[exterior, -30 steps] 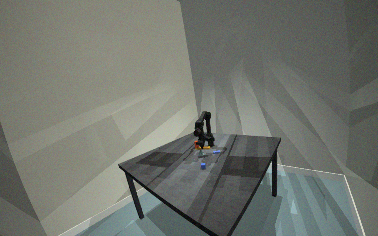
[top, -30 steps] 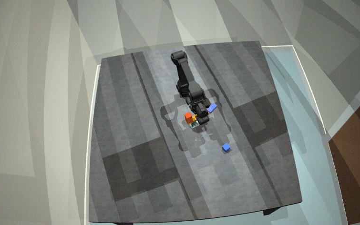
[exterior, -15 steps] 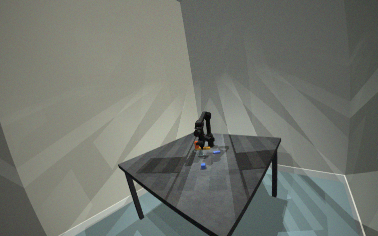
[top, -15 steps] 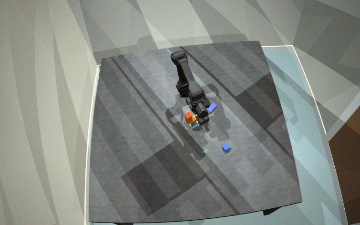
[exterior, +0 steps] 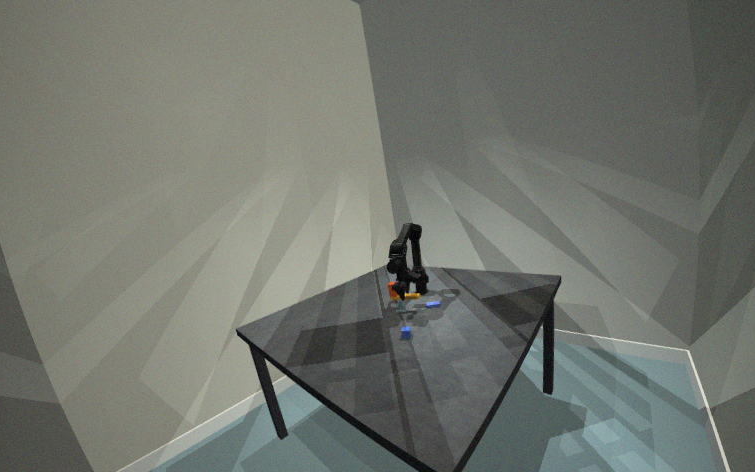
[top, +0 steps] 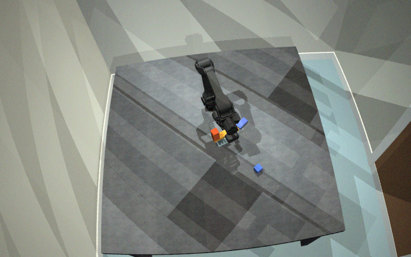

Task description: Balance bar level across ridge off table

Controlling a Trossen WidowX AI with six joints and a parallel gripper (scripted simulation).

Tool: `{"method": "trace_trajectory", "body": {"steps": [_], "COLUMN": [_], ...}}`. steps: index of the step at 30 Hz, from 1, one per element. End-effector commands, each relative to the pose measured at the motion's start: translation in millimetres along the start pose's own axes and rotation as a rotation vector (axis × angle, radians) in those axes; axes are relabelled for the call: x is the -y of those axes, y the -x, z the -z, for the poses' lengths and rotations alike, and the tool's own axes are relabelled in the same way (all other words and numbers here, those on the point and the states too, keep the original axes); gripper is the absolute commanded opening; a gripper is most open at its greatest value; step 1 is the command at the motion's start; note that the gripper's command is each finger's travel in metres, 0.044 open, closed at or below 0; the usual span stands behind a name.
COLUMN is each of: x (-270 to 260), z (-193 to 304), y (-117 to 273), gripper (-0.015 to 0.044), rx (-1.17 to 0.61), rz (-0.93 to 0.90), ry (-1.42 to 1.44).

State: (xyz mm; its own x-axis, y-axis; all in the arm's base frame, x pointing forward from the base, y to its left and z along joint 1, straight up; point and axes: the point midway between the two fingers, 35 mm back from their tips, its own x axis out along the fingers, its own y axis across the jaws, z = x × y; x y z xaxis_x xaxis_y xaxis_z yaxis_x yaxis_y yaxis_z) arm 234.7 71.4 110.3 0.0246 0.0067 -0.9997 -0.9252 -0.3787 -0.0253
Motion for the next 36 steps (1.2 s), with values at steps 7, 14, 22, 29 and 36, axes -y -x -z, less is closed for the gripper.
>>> {"method": "trace_trajectory", "body": {"steps": [7,14,22,29,36], "x": [4.9,0.4,0.4,0.4,0.4], "z": [0.5,0.1,0.1,0.1,0.1], "y": [38.7,99.9,99.9,99.9,99.9], "gripper": [0.0440,0.0440,0.0440,0.0440,0.0440], "rx": [0.000,0.000,0.000,0.000,0.000], "rz": [0.000,0.000,0.000,0.000,0.000], "ry": [0.000,0.000,0.000,0.000,0.000]}}
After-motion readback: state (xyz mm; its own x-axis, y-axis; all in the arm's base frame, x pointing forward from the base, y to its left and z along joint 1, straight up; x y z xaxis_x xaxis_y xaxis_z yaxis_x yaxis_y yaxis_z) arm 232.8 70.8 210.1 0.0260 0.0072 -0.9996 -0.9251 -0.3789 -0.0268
